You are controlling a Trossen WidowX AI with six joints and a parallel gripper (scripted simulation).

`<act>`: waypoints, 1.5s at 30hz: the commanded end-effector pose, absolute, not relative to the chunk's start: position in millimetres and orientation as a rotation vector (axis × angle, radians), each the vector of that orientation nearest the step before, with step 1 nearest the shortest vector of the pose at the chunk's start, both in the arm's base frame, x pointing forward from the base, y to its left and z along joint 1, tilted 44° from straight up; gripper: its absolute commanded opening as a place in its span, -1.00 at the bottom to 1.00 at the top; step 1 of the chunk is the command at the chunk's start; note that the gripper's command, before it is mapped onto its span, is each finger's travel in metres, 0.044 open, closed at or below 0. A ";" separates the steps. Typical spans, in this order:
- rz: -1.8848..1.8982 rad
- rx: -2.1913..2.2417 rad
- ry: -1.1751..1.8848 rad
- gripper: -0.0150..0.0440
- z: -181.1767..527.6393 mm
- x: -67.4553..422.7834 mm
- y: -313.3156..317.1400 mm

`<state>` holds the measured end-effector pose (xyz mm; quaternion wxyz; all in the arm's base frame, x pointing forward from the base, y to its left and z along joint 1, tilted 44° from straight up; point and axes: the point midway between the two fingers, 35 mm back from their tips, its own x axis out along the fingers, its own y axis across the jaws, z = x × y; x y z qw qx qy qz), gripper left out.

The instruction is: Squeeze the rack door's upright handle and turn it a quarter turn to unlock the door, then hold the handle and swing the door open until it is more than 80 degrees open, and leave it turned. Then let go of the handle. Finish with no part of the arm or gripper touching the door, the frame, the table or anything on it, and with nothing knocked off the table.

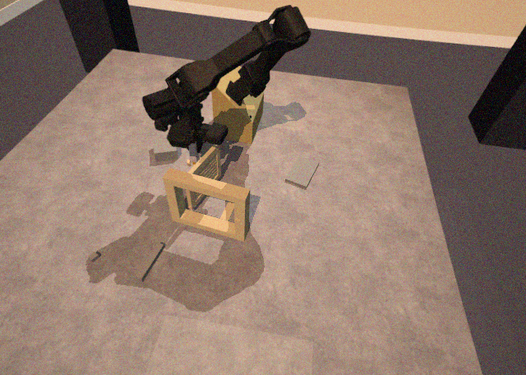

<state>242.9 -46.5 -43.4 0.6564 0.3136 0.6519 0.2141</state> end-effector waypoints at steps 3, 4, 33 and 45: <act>0.567 0.617 1.440 -0.45 -53.2 245.8 -56.3; 0.579 0.603 1.434 -0.45 -54.8 246.3 -58.0; 0.608 0.568 1.418 0.43 -58.8 247.5 -62.4; 0.606 0.567 1.418 0.47 -46.6 247.8 -75.8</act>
